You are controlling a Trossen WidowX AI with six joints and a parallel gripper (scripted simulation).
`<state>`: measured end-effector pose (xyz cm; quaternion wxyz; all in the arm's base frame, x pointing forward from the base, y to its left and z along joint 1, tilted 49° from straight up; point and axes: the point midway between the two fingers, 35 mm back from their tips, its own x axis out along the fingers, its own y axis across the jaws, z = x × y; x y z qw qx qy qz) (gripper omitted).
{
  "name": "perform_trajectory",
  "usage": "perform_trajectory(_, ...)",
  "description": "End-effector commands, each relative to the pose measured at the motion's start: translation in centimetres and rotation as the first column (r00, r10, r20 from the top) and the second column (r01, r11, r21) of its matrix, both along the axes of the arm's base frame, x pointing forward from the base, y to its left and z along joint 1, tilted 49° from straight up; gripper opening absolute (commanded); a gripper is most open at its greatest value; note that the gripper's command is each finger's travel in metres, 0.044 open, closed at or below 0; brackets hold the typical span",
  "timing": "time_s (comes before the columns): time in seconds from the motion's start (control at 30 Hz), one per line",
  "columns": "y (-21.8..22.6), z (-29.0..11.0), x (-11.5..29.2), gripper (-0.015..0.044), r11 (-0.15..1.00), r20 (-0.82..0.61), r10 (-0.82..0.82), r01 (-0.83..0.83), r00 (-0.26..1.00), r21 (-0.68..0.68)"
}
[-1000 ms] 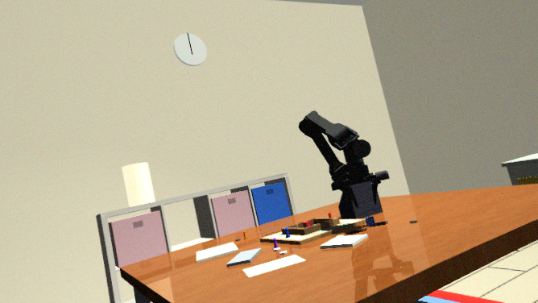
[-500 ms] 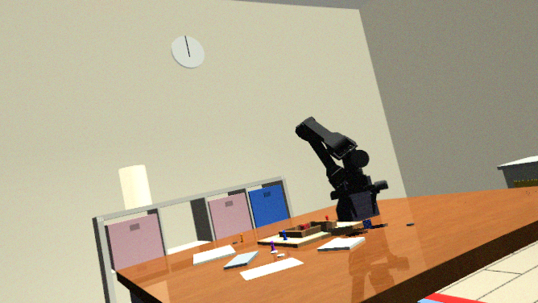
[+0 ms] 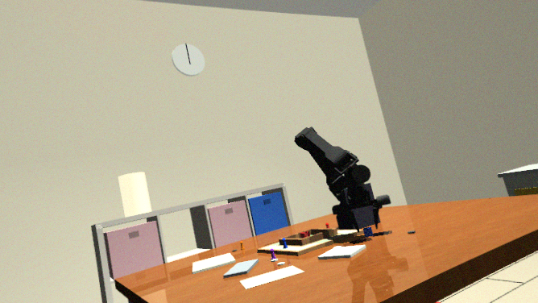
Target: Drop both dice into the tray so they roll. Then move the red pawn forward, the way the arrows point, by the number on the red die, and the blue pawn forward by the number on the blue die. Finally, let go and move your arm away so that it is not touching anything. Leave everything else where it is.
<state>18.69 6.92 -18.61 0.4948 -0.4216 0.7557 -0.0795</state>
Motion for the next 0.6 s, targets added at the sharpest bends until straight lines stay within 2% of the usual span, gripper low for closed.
perform_trajectory(0.0,-0.71,-0.38,-0.47,0.0275,1.000,-0.015,0.006,-0.006,1.000,-0.012)
perform_trajectory(0.03,-0.71,-0.38,-0.47,0.0275,1.000,-0.015,0.006,-0.006,1.000,-0.012)
perform_trajectory(0.23,-0.71,-0.38,-0.47,0.0118,1.000,-0.015,0.006,-0.006,1.000,-0.012)
perform_trajectory(0.47,-0.71,-0.38,-0.47,0.0071,1.000,-0.015,0.006,-0.006,1.000,-0.012)
perform_trajectory(0.57,-0.30,-0.10,-0.33,0.0000,1.000,-0.015,0.006,-0.006,1.000,-0.011)
